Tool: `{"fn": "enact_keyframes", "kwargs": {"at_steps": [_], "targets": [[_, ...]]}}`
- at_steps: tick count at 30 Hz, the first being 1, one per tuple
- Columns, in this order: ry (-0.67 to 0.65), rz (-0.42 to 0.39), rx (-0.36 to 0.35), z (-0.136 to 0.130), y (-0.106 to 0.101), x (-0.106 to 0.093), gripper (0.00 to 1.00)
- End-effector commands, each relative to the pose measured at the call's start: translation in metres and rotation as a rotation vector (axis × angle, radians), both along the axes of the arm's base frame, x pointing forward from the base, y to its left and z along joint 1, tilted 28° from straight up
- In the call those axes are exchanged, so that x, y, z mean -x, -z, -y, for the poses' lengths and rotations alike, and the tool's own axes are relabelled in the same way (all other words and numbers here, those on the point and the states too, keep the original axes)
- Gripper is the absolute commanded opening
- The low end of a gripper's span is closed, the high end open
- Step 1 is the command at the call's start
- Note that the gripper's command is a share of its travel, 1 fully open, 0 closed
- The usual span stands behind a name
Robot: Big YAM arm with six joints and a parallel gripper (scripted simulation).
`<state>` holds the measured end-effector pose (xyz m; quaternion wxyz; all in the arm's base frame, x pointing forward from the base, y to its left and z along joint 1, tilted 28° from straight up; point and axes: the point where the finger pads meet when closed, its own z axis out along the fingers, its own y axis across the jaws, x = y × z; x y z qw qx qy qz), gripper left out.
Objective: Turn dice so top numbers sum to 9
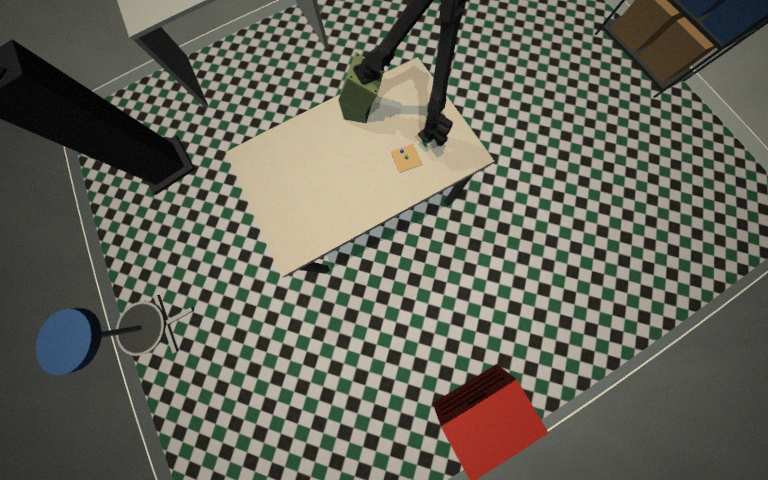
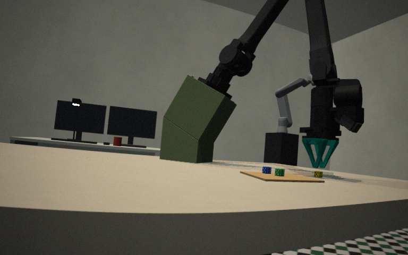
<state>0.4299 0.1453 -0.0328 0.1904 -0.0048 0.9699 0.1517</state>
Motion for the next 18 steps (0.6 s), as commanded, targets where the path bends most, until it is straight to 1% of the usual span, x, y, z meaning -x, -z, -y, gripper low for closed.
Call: {"fn": "enact_keyframes", "kwargs": {"at_steps": [1,10,14,18], "targets": [[0.006,0.000,-0.004,-0.003,0.004,0.001,0.30],[0.009,0.016,-0.008,-0.006,0.004,-0.011,0.30],[0.002,0.017,-0.008,-0.011,0.009,-0.012,0.30],[0.010,0.016,-0.007,-0.008,0.014,-0.014,0.30]]}}
